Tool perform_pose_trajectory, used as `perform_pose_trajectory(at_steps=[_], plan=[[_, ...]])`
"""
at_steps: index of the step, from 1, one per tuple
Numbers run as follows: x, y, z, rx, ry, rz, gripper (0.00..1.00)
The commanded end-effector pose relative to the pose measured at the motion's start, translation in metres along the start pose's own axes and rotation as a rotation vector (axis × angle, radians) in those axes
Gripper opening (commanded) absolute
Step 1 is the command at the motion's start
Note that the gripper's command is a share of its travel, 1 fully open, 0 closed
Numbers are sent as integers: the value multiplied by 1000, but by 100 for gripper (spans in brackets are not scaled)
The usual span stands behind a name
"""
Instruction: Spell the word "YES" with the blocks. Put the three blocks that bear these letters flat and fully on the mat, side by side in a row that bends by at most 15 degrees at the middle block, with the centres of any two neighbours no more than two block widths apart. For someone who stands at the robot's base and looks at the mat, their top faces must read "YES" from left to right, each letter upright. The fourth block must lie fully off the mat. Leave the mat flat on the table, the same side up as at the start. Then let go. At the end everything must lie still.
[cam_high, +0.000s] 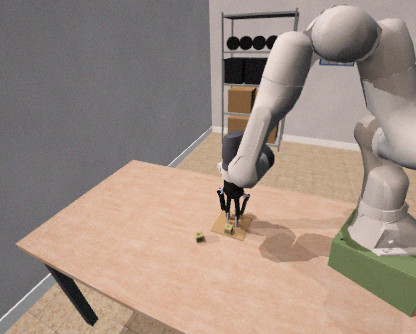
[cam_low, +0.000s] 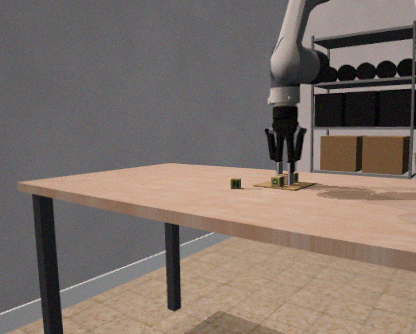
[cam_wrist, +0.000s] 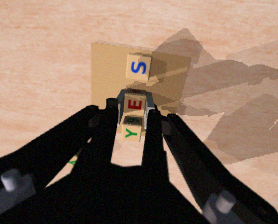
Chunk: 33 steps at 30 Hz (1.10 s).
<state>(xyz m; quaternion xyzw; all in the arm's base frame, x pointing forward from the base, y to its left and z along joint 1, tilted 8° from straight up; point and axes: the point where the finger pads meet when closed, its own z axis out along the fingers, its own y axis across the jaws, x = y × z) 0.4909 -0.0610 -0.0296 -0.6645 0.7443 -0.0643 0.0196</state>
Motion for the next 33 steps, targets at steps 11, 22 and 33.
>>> perform_pose_trajectory(at_steps=[11,22,33], plan=[[0,-1,0,2,0,-4,16],[0,-1,0,2,0,-4,16],[0,-1,0,2,0,-4,23]])
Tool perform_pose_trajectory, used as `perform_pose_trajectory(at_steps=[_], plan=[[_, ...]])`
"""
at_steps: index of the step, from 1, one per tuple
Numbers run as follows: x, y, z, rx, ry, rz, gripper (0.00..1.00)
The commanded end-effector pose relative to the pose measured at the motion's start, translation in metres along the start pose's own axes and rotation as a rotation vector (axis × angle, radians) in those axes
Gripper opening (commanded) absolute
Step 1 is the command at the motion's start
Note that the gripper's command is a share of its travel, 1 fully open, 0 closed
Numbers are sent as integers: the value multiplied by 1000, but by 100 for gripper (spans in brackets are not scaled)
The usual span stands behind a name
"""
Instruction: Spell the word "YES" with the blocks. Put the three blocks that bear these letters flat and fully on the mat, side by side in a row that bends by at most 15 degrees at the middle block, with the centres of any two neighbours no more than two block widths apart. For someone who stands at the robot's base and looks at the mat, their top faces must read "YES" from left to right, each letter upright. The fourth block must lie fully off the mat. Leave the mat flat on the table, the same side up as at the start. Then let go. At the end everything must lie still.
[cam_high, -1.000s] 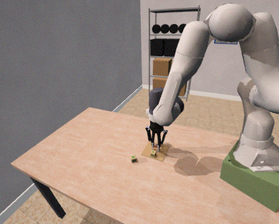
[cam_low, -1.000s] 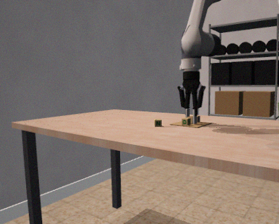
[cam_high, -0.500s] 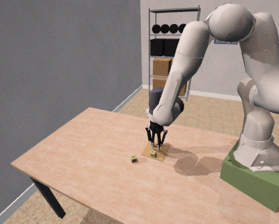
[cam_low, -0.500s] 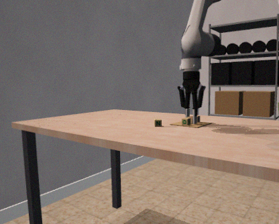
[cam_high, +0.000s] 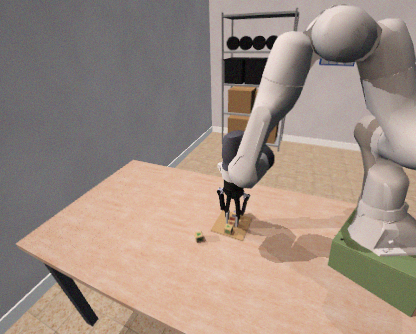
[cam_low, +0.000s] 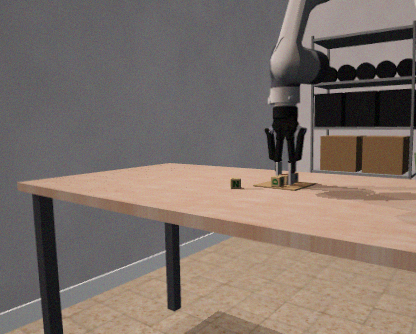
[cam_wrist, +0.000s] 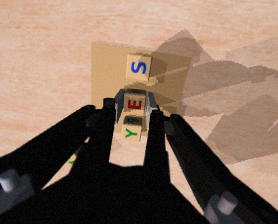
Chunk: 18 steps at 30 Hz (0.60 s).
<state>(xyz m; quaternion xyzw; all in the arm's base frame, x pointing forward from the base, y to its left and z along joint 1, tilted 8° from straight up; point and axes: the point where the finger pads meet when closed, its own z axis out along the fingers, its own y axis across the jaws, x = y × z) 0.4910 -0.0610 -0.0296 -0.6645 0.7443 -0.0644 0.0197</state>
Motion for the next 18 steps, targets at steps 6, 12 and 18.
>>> perform_pose_trajectory(at_steps=[6,12,18], plan=[[0,-1,0,2,0,-4,28],[0,-1,0,2,0,-4,28],[0,-1,-1,2,0,-4,28]])
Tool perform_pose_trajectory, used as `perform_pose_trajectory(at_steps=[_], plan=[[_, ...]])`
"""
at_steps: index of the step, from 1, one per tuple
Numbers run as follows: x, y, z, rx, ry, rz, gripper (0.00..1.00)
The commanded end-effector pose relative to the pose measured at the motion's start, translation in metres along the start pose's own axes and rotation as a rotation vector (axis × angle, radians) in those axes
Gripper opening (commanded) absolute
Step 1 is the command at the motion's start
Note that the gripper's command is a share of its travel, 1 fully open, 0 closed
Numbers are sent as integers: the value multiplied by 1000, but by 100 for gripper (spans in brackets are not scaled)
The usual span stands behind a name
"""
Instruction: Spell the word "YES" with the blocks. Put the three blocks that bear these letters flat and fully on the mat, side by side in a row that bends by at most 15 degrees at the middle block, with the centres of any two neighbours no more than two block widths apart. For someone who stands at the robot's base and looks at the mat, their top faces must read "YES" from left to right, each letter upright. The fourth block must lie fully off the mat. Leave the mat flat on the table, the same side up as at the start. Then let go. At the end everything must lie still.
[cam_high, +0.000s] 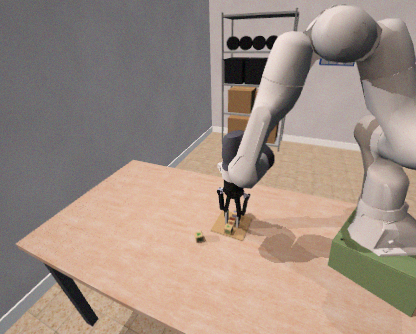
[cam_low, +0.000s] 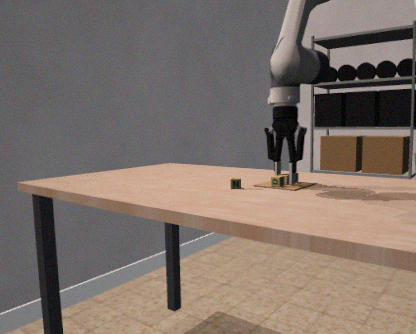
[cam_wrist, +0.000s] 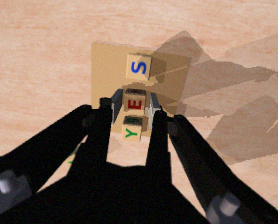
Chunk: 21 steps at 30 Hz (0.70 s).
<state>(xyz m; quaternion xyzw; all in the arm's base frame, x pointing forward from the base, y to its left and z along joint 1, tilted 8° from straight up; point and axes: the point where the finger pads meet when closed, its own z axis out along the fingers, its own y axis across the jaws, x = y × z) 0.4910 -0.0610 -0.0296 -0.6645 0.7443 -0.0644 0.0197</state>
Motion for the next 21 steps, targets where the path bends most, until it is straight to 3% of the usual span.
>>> perform_pose_trajectory(at_steps=[1,6,14,16,21], plan=[[0,-1,-2,2,0,-4,28],[0,-1,-14,2,0,-4,28],[0,-1,-55,2,0,-4,28],[0,-1,-55,2,0,-4,28],[0,-1,-78,2,0,-4,28]])
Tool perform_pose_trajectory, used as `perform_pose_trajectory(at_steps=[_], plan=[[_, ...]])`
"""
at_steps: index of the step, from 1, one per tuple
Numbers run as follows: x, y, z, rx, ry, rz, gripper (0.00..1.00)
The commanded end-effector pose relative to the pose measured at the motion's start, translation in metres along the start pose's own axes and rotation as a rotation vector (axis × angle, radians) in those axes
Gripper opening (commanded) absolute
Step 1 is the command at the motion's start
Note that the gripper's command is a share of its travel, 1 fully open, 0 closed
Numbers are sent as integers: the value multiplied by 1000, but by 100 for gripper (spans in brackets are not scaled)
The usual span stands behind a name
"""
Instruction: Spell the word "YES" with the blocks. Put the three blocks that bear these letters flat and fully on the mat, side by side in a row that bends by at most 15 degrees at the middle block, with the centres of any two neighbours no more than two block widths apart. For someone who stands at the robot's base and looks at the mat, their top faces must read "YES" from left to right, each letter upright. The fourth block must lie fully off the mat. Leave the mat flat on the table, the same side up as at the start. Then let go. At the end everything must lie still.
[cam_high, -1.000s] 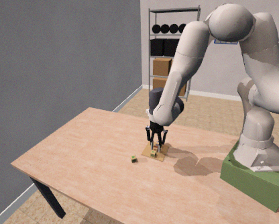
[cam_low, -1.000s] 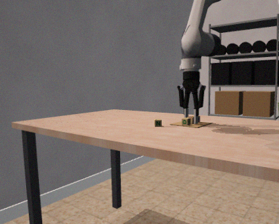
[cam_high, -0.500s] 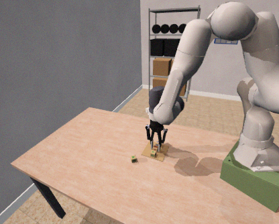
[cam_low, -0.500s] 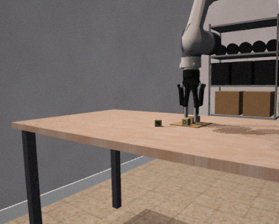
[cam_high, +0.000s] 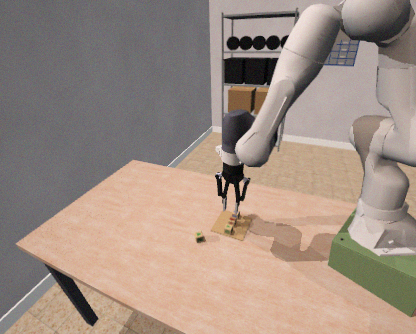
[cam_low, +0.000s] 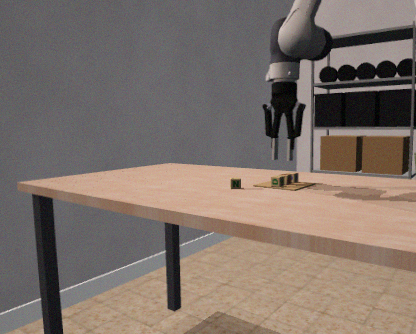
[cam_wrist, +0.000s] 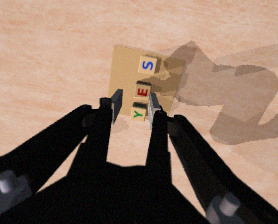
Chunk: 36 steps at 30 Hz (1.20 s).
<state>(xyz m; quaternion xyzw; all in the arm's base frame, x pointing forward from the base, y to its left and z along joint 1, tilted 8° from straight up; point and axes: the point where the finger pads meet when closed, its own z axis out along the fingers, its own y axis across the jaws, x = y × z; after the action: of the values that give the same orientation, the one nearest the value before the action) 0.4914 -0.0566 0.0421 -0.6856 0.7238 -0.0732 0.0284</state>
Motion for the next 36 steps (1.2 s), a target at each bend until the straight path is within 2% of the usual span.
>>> perform_pose_trajectory(at_steps=[1,8,9,36], plan=[[0,8,-11,-24,5,54,28],[0,7,-19,-24,5,54,28],[0,7,-19,-24,5,54,100],[0,7,-23,-24,5,54,100]])
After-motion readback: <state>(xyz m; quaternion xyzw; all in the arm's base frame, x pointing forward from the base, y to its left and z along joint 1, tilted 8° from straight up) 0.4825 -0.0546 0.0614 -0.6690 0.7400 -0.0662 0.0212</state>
